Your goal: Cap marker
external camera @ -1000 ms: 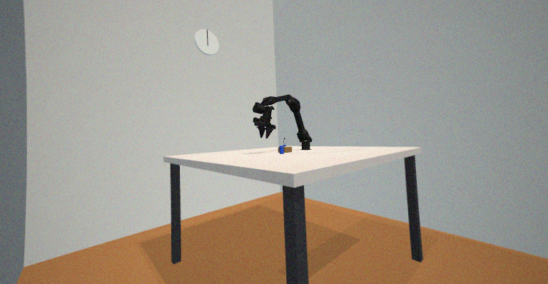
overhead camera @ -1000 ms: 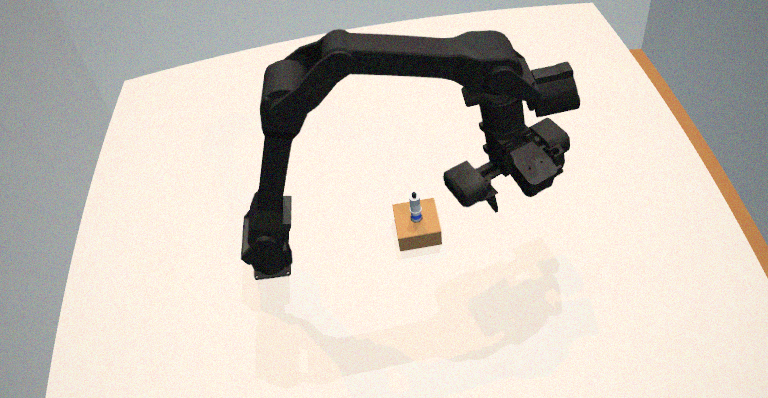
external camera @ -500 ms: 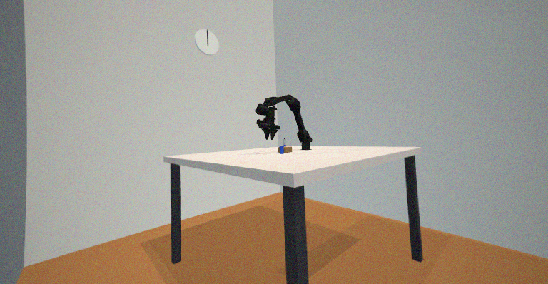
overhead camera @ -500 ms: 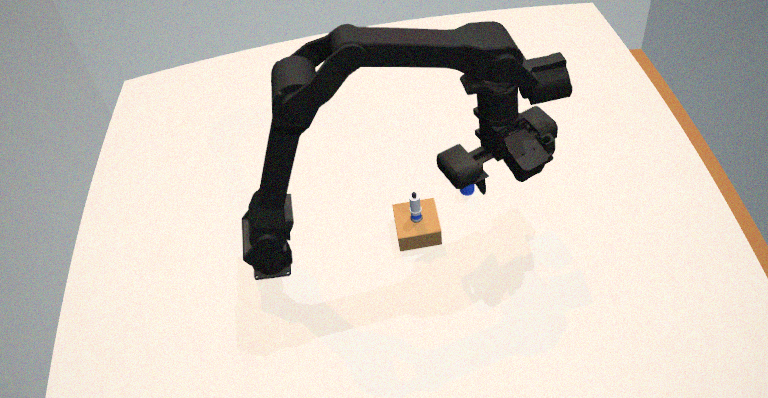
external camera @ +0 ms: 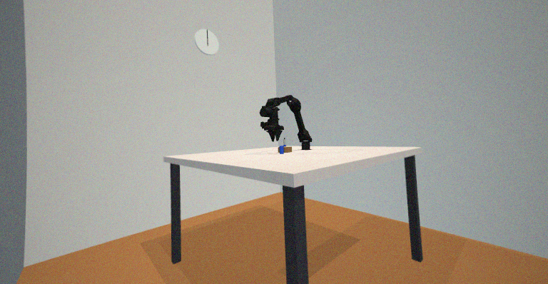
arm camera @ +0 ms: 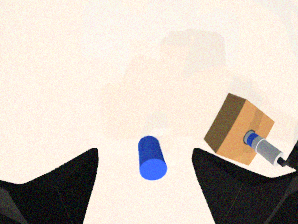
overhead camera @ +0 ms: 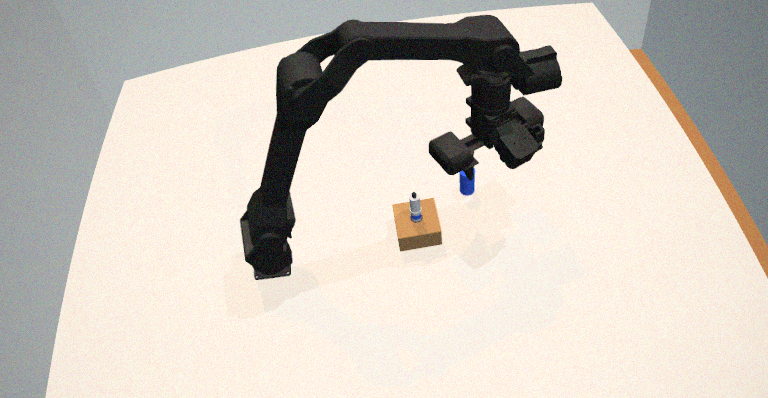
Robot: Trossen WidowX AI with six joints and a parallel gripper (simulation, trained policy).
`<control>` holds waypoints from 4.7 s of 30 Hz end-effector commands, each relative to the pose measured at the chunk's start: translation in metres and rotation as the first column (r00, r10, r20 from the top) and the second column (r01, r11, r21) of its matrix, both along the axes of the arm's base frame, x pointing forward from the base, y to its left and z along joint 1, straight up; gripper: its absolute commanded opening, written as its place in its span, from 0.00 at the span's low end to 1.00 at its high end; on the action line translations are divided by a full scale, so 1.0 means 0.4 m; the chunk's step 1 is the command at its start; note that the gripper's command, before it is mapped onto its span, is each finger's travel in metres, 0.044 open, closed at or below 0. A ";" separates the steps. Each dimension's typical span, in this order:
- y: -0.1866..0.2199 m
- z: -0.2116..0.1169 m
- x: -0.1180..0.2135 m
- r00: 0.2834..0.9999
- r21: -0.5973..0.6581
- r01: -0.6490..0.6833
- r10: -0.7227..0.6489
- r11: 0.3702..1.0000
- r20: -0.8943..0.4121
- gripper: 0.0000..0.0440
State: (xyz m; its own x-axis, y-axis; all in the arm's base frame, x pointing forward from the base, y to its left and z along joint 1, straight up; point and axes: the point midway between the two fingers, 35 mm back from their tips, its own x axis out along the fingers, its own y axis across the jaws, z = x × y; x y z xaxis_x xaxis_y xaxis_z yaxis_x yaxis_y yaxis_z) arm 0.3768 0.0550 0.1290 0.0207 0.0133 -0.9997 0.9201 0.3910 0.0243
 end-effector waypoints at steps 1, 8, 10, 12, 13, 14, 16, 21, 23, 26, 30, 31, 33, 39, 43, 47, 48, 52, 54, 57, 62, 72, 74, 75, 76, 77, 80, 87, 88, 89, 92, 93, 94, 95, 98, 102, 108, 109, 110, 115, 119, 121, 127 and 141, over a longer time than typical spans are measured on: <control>0.020 -0.014 -0.008 1.000 0.007 -0.010 0.010 1.000 -0.027 0.73; 0.049 -0.036 -0.025 0.997 0.010 -0.045 0.046 0.999 -0.068 0.72; 0.055 -0.043 -0.030 0.995 0.009 -0.056 0.056 0.998 -0.080 0.71; 0.060 -0.051 -0.035 0.994 0.009 -0.067 0.068 0.998 -0.091 0.71; 0.062 -0.055 -0.037 0.993 0.009 -0.073 0.073 0.997 -0.097 0.71; 0.064 -0.059 -0.039 0.992 0.009 -0.078 0.079 0.997 -0.102 0.70; 0.067 -0.068 -0.044 0.990 0.009 -0.089 0.089 0.996 -0.113 0.70; 0.074 -0.096 -0.052 0.984 0.012 -0.117 0.117 0.993 -0.136 0.68; 0.076 -0.110 -0.055 0.981 0.013 -0.129 0.129 0.992 -0.145 0.67; 0.077 -0.130 -0.060 0.977 0.014 -0.146 0.147 0.989 -0.157 0.65; 0.078 -0.152 -0.064 0.972 0.011 -0.170 0.169 0.985 -0.164 0.63; 0.078 -0.156 -0.064 0.971 0.009 -0.176 0.175 0.984 -0.164 0.62; 0.077 -0.162 -0.066 0.969 0.004 -0.187 0.185 0.982 -0.164 0.59; 0.076 -0.152 -0.068 0.967 -0.010 -0.212 0.208 0.977 -0.147 0.32; 0.072 -0.123 -0.073 0.967 -0.015 -0.221 0.217 0.975 -0.135 0.17; 0.066 -0.088 -0.073 0.968 -0.021 -0.229 0.225 0.973 -0.113 0.16; 0.065 -0.079 -0.074 0.968 -0.022 -0.230 0.226 0.973 -0.107 0.16; 0.058 -0.044 -0.076 0.969 -0.021 -0.233 0.230 0.972 -0.090 0.16; 0.053 -0.026 -0.079 0.970 -0.020 -0.233 0.230 0.972 -0.083 0.16; 0.043 -0.001 -0.088 0.970 -0.017 -0.230 0.228 0.973 -0.079 0.15; 0.016 0.040 -0.111 0.972 -0.010 -0.223 0.221 0.975 -0.082 0.15; -0.050 0.102 -0.177 0.975 -0.003 -0.195 0.194 0.981 -0.111 0.12; -0.064 0.109 -0.191 0.975 -0.002 -0.187 0.185 0.982 -0.119 0.11; -0.071 0.112 -0.198 0.976 -0.002 -0.183 0.181 0.983 -0.123 0.10; -0.077 0.115 -0.205 0.976 -0.001 -0.179 0.177 0.984 -0.127 0.10; -0.083 0.118 -0.211 0.976 -0.001 -0.175 0.173 0.985 -0.130 0.10; -0.094 0.123 -0.229 0.976 0.002 -0.168 0.166 0.986 -0.137 0.08; -0.093 0.124 -0.260 0.975 0.010 -0.170 0.170 0.985 -0.142 0.05; -0.093 0.124 -0.264 0.975 0.011 -0.172 0.171 0.985 -0.143 0.04; -0.092 0.123 -0.268 0.974 0.012 -0.173 0.173 0.985 -0.144 0.04; -0.089 0.122 -0.279 0.973 0.014 -0.176 0.176 0.984 -0.148 0.02; -0.088 0.122 -0.282 0.973 0.015 -0.177 0.177 0.984 -0.148 0.02; -0.088 0.121 -0.285 0.973 0.015 -0.178 0.178 0.984 -0.149 0.01; -0.087 0.120 -0.288 0.973 0.015 -0.178 0.179 0.984 -0.149 0.00; -0.086 0.116 -0.294 0.972 0.016 -0.180 0.181 0.983 -0.151 0.00; -0.086 0.102 -0.299 0.971 0.017 -0.182 0.182 0.983 -0.156 0.00; -0.086 0.078 -0.304 0.969 0.017 -0.183 0.183 0.983 -0.163 0.00; -0.087 0.074 -0.305 0.969 0.018 -0.183 0.183 0.983 -0.164 0.00; -0.087 0.070 -0.306 0.969 0.018 -0.183 0.184 0.983 -0.166 0.00; -0.087 0.040 -0.311 0.964 0.028 -0.192 0.194 0.981 -0.180 0.00; -0.087 0.018 -0.316 0.960 0.036 -0.200 0.204 0.979 -0.191 0.00; -0.088 0.007 -0.318 0.958 0.040 -0.205 0.208 0.978 -0.197 0.00; -0.088 0.000 -0.319 0.957 0.042 -0.207 0.212 0.977 -0.201 0.00; -0.089 -0.019 -0.322 0.953 0.048 -0.216 0.222 0.975 -0.209 0.00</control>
State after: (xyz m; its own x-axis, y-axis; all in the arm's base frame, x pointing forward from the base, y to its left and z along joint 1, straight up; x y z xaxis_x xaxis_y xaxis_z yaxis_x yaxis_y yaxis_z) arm 0.2570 0.0195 0.1328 -0.1420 0.0161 -0.9897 0.8089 0.5782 -0.1066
